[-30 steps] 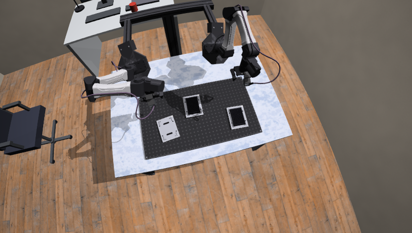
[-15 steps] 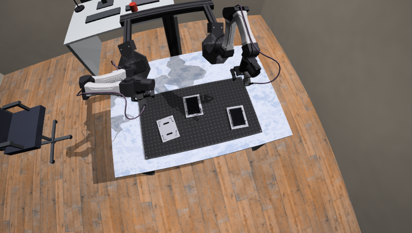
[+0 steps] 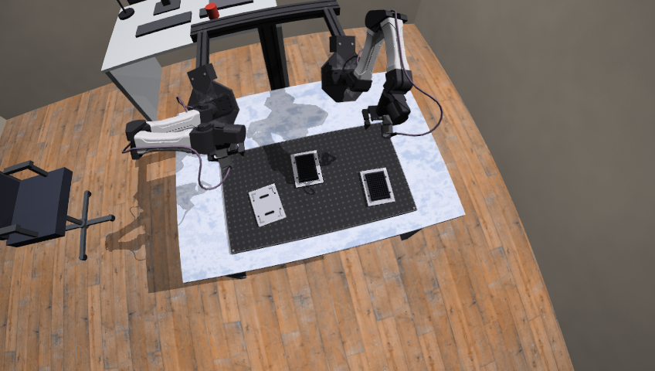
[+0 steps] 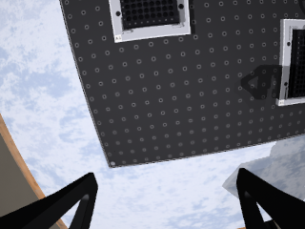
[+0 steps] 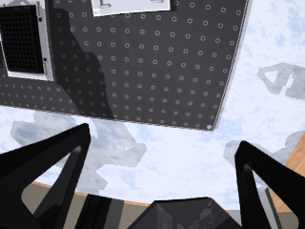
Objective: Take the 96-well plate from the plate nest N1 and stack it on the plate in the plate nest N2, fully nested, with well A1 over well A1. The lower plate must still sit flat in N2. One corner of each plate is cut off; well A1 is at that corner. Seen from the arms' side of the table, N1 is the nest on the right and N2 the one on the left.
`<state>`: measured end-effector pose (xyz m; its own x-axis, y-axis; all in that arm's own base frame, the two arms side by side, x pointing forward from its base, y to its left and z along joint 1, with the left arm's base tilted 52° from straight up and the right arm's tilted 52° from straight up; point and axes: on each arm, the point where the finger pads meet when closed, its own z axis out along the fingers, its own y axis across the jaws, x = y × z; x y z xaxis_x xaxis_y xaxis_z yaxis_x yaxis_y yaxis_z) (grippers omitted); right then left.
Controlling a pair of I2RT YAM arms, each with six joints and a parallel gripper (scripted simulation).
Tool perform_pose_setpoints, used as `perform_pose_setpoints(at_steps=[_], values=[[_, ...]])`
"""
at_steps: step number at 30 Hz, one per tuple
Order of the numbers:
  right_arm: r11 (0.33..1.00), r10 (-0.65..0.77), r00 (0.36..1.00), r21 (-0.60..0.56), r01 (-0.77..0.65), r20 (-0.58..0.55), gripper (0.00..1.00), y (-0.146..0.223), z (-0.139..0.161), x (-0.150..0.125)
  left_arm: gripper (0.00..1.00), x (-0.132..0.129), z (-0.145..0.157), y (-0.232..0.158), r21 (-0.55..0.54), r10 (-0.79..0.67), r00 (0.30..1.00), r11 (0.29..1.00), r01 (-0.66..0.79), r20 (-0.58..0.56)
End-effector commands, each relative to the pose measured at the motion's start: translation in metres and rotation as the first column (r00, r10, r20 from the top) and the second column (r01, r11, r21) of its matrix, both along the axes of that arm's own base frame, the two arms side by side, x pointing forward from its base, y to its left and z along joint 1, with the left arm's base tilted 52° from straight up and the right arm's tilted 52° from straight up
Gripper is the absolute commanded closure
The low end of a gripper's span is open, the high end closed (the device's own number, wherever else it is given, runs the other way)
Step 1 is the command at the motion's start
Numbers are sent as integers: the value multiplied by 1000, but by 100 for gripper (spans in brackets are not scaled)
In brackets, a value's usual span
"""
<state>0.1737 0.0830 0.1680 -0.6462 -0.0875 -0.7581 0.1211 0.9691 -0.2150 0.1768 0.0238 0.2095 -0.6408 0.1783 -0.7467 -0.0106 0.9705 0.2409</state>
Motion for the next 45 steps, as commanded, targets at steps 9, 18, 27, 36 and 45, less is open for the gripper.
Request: perform_pose_setpoints(at_steps=[9, 18, 27, 36, 45], values=[[1000, -2, 1000, -7, 2, 0, 0, -1, 1, -1, 0, 17, -26, -26, 37, 91, 996, 995, -90, -18], [1000, -2, 1000, -7, 2, 0, 0, -1, 1, -1, 0, 38, -39, -66, 17, 89, 996, 996, -89, 9], [1000, -2, 1000, -7, 2, 0, 0, -1, 1, -1, 0, 53, -50, -97, 9, 86, 996, 996, -86, 16], [1000, -2, 1000, -7, 2, 0, 0, -1, 1, -1, 0, 71, -65, -137, -1, 83, 996, 997, -83, 22], [1000, -2, 1000, -7, 2, 0, 0, -1, 1, -1, 0, 85, -81, -167, 0, 80, 997, 997, -80, 21]])
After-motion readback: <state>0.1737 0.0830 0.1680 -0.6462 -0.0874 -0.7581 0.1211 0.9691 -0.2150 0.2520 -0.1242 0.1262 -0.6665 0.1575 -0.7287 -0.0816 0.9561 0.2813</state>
